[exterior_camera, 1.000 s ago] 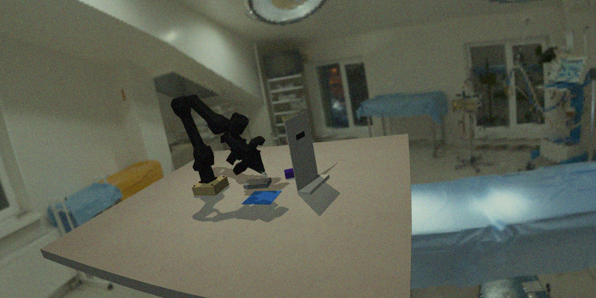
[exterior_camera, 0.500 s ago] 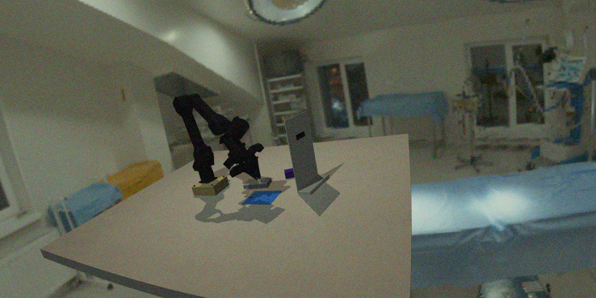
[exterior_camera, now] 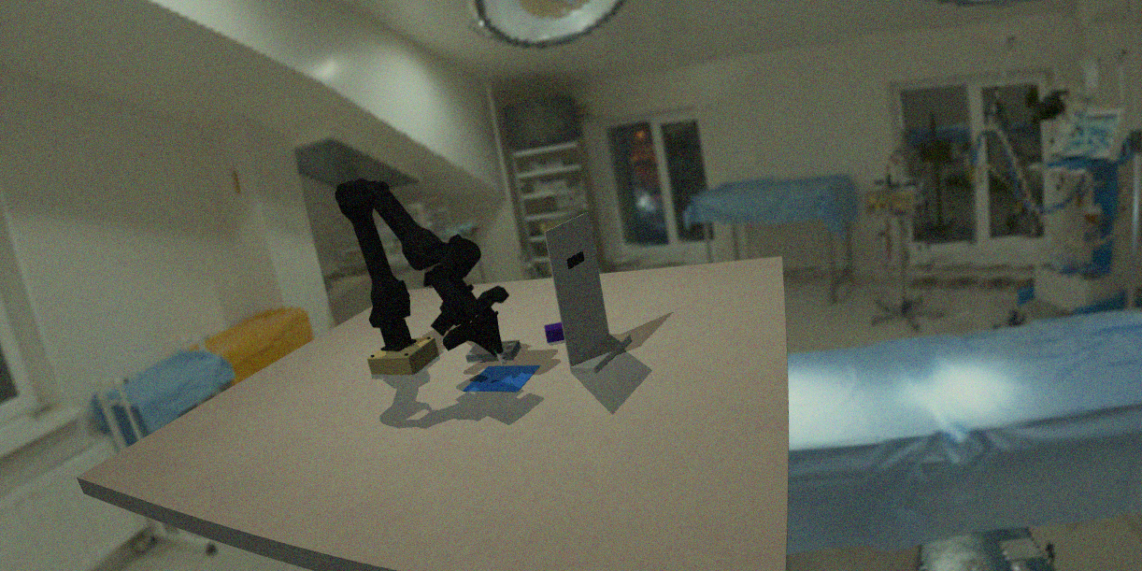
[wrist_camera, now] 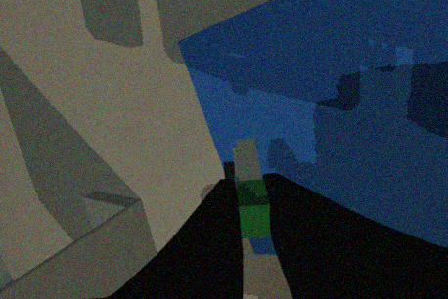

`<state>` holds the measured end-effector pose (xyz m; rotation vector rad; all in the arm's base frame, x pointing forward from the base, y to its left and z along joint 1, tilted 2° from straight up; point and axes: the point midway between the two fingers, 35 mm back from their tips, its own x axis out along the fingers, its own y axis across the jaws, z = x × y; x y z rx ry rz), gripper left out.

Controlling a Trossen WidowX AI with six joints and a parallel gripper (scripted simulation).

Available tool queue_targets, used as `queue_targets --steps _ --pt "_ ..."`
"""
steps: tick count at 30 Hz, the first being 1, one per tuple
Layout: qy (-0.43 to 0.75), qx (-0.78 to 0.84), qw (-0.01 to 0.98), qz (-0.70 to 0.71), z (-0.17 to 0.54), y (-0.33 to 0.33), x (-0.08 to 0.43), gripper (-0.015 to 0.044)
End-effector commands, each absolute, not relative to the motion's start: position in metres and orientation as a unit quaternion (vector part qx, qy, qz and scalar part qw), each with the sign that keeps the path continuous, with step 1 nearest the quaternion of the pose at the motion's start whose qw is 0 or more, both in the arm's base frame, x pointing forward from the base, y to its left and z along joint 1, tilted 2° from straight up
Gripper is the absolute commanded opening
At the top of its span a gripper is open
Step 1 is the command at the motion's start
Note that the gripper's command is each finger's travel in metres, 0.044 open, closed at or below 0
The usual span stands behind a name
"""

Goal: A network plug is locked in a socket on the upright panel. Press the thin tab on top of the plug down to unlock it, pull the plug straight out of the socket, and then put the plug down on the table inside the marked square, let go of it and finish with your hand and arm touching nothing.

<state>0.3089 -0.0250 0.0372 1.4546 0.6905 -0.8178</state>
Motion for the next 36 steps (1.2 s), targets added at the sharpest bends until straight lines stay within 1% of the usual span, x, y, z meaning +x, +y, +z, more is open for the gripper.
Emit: queue_targets --steps 1,17,36 --pt "0.304 0.633 0.615 -0.358 0.028 -0.024 0.307 0.0000" --pt "0.304 0.633 0.615 -0.358 0.004 -0.024 0.304 0.0000" --pt "0.304 0.633 0.615 -0.358 0.000 -0.027 0.306 0.0000"
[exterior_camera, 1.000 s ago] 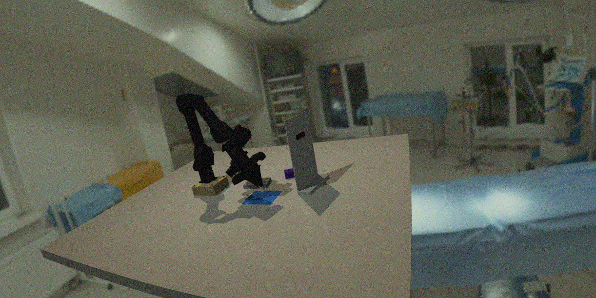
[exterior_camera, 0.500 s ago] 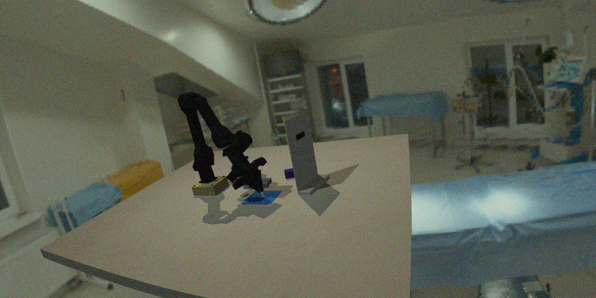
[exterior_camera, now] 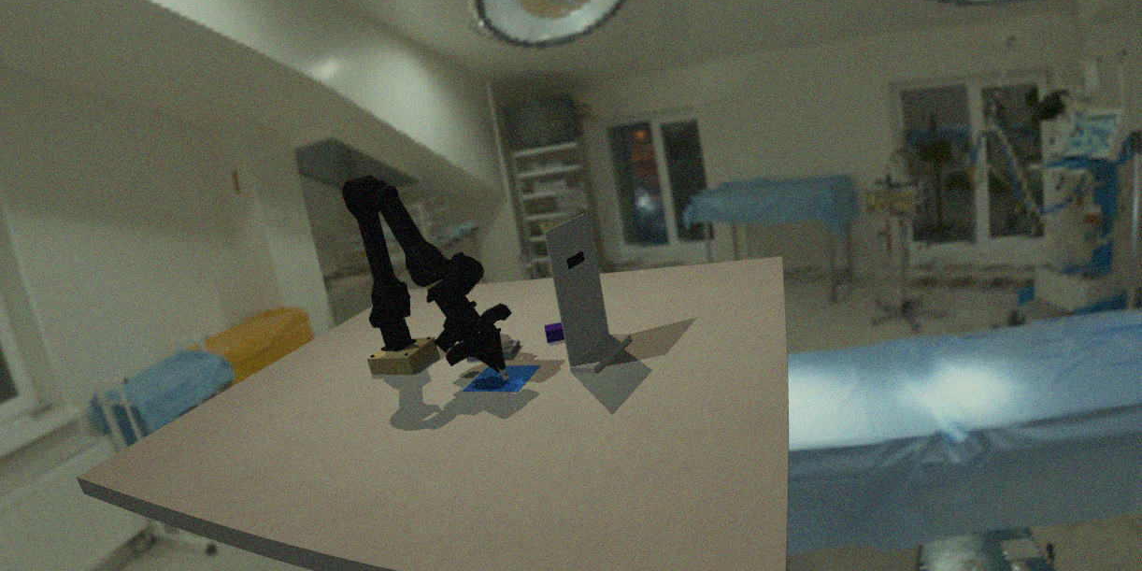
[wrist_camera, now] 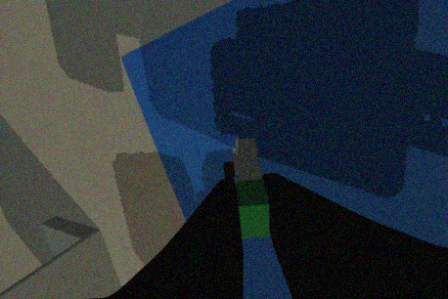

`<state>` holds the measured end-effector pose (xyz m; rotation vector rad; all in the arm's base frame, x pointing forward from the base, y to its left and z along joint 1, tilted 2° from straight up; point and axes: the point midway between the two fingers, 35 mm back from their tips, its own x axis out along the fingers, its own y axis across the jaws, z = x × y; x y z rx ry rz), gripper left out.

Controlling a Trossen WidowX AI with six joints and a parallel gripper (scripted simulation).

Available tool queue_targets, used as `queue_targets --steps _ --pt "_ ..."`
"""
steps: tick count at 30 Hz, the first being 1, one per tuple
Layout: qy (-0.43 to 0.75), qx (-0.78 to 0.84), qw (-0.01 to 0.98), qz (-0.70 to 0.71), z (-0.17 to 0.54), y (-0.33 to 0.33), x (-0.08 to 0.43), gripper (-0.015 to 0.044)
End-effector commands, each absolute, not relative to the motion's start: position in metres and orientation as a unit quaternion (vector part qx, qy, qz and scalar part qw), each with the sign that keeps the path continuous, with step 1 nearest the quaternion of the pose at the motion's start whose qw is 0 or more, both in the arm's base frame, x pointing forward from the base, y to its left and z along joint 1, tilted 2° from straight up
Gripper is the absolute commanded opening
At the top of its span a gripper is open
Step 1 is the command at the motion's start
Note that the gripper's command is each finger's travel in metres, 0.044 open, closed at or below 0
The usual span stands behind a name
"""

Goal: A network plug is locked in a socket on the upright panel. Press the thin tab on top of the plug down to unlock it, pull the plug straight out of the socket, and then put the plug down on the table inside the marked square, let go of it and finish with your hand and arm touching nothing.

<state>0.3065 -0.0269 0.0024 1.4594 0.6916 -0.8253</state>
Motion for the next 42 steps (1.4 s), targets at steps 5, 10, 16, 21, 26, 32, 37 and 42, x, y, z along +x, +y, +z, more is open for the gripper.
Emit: queue_targets --steps 5,10,16,21,26,32,37,42 --pt "0.300 0.634 0.616 -0.358 0.002 -0.027 0.307 0.0000" --pt "0.300 0.634 0.616 -0.358 0.002 -0.027 0.307 0.0079" --pt "0.300 0.634 0.616 -0.358 0.002 -0.027 0.307 0.0156" --pt "0.300 0.634 0.616 -0.358 0.004 -0.027 0.306 0.0156" --pt "0.301 0.634 0.616 -0.358 0.008 -0.026 0.303 0.0156" --pt "0.301 0.634 0.616 -0.358 0.012 -0.026 0.300 0.0156" --pt "0.302 0.634 0.616 -0.358 0.016 -0.025 0.298 0.0156" --pt "0.302 0.634 0.615 -0.358 0.019 -0.024 0.295 0.0156"
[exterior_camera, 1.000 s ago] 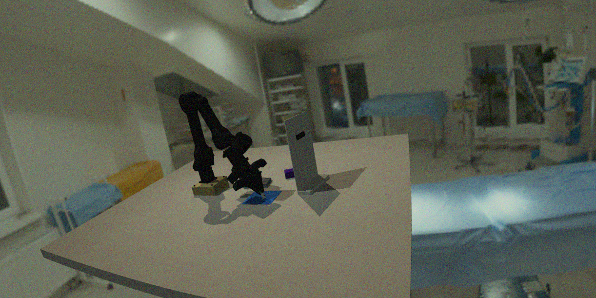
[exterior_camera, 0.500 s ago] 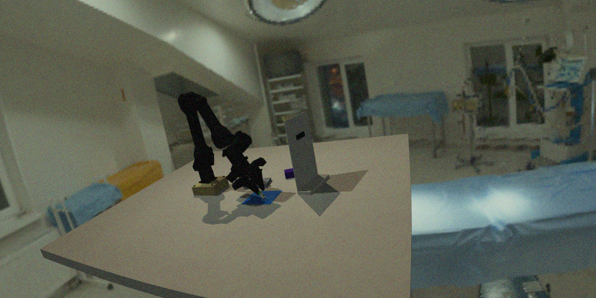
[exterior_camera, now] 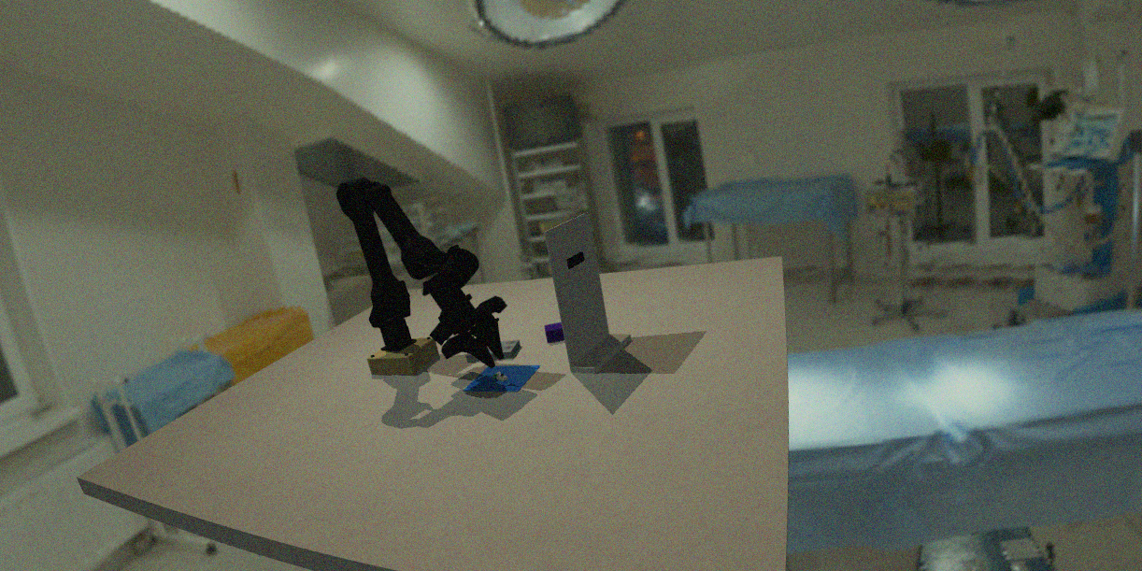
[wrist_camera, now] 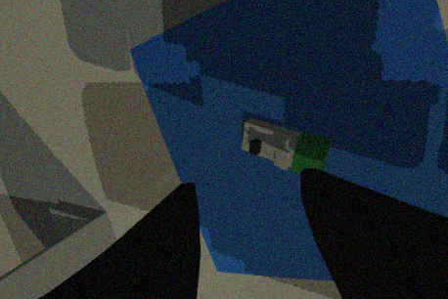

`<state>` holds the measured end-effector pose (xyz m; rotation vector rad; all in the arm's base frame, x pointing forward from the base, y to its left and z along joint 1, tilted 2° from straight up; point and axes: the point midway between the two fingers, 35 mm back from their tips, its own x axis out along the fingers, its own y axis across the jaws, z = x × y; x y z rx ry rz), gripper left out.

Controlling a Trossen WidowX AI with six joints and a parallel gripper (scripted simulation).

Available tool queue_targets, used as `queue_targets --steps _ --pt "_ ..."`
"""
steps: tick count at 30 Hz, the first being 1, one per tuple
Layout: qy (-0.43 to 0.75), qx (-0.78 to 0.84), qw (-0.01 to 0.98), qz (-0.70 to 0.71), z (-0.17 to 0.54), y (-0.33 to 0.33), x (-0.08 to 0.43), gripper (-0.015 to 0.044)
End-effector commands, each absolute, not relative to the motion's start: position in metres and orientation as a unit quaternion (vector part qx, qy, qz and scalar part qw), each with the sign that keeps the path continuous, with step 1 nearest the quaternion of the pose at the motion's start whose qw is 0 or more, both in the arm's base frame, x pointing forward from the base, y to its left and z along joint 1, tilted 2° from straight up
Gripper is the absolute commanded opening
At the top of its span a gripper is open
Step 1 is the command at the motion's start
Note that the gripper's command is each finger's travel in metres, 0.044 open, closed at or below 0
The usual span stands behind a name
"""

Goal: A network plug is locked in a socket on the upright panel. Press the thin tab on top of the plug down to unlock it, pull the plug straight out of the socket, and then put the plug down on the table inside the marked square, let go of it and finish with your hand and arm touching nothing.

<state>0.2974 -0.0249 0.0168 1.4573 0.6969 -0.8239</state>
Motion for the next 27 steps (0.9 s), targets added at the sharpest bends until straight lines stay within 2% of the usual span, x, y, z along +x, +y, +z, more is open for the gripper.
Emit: queue_targets --steps 1,27 --pt "0.302 0.634 0.615 -0.358 0.020 -0.024 0.295 0.0156" --pt "0.303 0.634 0.615 -0.358 0.057 -0.023 0.296 0.0156"
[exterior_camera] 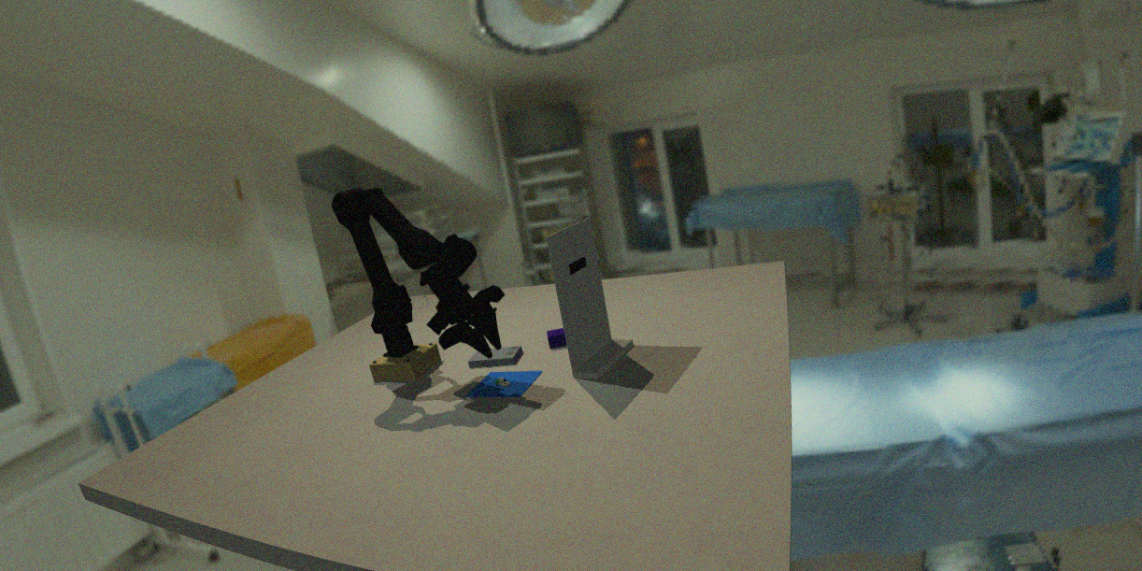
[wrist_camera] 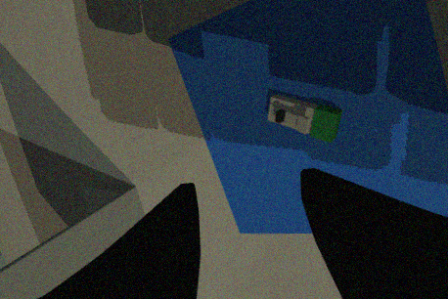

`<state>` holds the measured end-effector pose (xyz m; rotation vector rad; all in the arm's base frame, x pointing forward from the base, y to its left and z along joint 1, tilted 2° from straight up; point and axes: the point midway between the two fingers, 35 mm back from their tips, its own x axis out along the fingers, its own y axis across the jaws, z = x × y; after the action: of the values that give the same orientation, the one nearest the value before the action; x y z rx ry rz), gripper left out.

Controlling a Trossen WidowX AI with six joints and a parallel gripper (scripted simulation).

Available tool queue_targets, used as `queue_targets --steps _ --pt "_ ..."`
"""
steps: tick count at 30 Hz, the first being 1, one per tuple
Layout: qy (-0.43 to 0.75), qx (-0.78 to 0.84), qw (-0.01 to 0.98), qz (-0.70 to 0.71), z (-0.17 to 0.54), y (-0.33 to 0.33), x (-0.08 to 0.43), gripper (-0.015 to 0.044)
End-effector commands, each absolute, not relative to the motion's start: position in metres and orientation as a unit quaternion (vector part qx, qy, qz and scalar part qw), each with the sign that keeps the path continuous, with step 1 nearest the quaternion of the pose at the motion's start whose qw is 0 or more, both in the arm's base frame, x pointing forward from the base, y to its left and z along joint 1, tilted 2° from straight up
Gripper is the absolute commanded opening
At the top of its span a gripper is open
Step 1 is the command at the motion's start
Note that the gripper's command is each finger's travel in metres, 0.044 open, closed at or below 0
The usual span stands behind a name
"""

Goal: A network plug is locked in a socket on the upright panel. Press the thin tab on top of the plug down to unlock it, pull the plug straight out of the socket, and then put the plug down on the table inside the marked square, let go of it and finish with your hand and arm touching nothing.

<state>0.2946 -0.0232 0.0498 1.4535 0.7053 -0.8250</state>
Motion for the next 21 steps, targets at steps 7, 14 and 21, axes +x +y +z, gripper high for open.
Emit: queue_targets --steps 7,14,21 --pt "0.303 0.634 0.615 -0.358 0.070 -0.023 0.295 0.0156" --pt "0.303 0.634 0.615 -0.358 0.083 -0.023 0.294 0.0156" --pt "0.304 0.633 0.615 -0.358 0.096 -0.022 0.291 0.0156"
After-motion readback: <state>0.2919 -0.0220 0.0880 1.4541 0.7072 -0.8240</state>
